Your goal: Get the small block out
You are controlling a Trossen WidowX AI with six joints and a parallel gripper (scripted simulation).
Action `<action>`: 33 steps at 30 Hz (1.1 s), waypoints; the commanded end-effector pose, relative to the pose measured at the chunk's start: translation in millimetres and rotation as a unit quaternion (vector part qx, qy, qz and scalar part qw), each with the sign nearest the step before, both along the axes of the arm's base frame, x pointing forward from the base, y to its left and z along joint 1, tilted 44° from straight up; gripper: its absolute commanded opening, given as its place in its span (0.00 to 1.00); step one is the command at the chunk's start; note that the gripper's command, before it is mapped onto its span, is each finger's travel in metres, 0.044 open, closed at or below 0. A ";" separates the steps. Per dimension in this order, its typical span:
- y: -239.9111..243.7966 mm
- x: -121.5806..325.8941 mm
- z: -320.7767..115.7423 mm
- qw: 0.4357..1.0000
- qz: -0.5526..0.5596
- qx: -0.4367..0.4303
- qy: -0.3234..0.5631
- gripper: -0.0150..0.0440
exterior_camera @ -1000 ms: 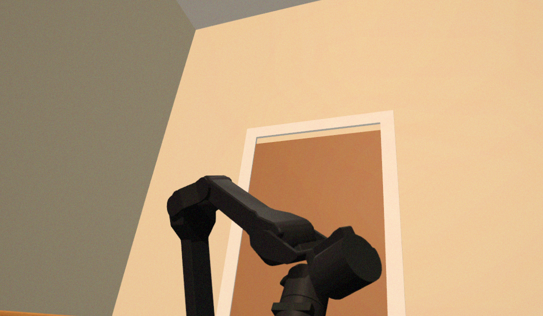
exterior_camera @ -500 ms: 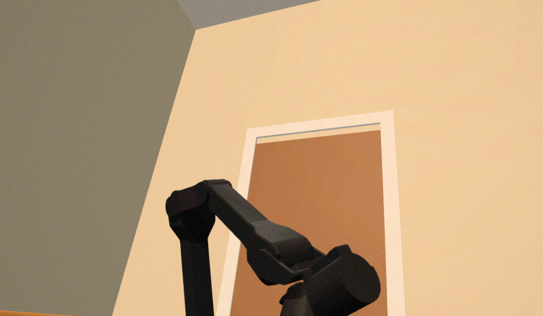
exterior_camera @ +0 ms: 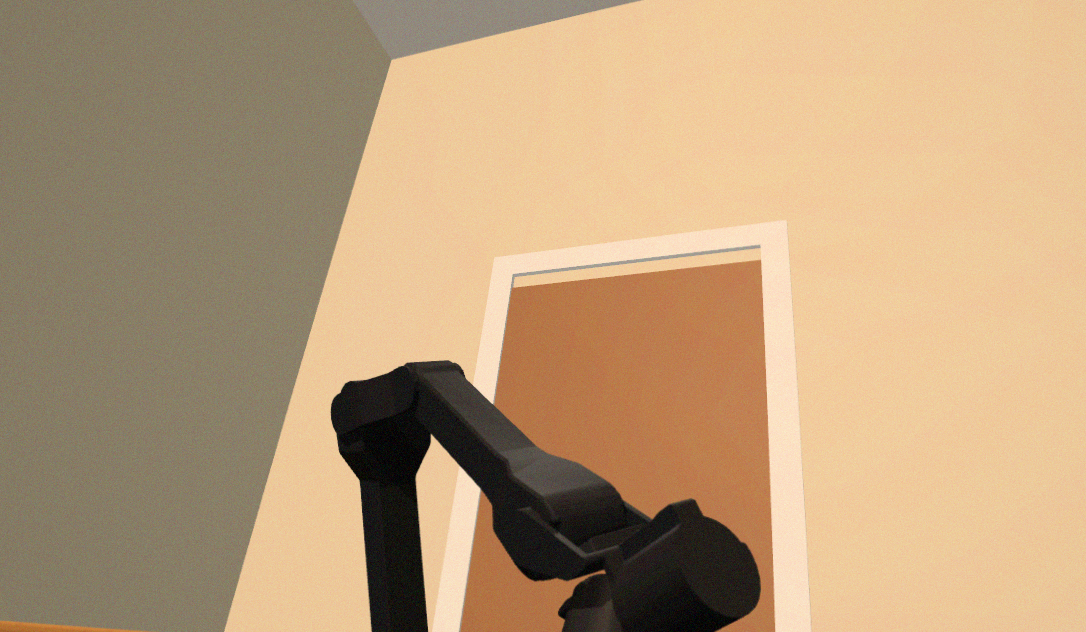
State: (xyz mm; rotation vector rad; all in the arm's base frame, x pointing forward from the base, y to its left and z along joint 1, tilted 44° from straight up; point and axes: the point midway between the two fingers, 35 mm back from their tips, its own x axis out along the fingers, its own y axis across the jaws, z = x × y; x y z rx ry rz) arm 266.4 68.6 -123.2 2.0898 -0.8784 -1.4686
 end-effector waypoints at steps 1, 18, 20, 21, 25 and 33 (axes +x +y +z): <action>10.4 3.7 7.9 1.000 -0.003 0.007 -0.008 0.25; 52.8 10.6 67.2 0.997 0.054 0.014 0.049 0.25; 57.0 10.2 75.3 0.995 0.075 0.019 0.065 0.25; 59.1 9.9 79.4 0.993 0.085 0.021 0.073 0.25; 66.9 8.0 95.7 0.986 0.129 0.031 0.103 0.25; 80.4 1.4 128.2 0.962 0.220 0.047 0.157 0.25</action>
